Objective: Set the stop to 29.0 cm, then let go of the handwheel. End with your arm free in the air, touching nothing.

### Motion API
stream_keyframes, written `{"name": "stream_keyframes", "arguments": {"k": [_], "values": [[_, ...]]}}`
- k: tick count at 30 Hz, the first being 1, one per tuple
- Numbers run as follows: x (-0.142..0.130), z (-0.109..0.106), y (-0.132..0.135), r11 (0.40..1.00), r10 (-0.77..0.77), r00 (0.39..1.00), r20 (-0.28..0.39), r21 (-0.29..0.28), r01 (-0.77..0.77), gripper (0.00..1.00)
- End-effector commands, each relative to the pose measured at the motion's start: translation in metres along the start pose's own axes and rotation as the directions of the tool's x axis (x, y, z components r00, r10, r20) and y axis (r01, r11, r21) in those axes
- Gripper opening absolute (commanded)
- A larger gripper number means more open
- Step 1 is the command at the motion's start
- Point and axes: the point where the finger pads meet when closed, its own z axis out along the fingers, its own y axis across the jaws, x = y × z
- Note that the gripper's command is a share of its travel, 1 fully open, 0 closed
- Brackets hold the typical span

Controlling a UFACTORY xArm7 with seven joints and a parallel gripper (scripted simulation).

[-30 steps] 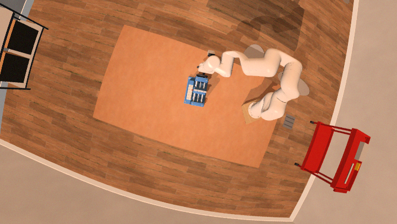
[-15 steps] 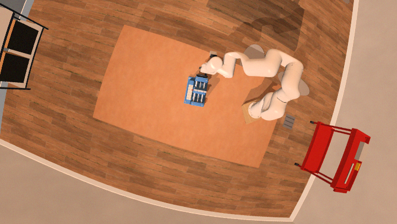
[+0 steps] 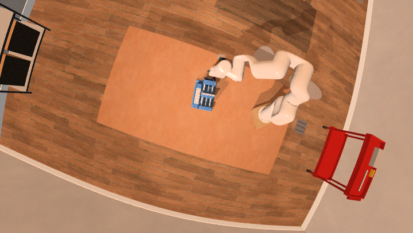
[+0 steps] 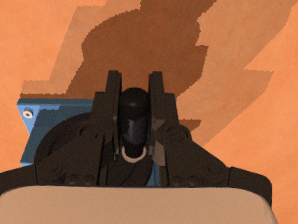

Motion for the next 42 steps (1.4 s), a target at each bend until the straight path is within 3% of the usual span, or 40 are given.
{"name": "stream_keyframes", "arguments": {"k": [1, 25, 42], "values": [[0.000, 0.007, -0.002, 1.000, 0.000, 1.000, -0.001, 0.001, 0.000, 0.06], [0.000, 0.024, -0.024, 1.000, 0.000, 1.000, -0.001, 0.001, 0.000, 0.06], [0.000, 0.014, -0.048, 1.000, 0.000, 1.000, -0.001, 0.001, 0.000, 0.06]]}}
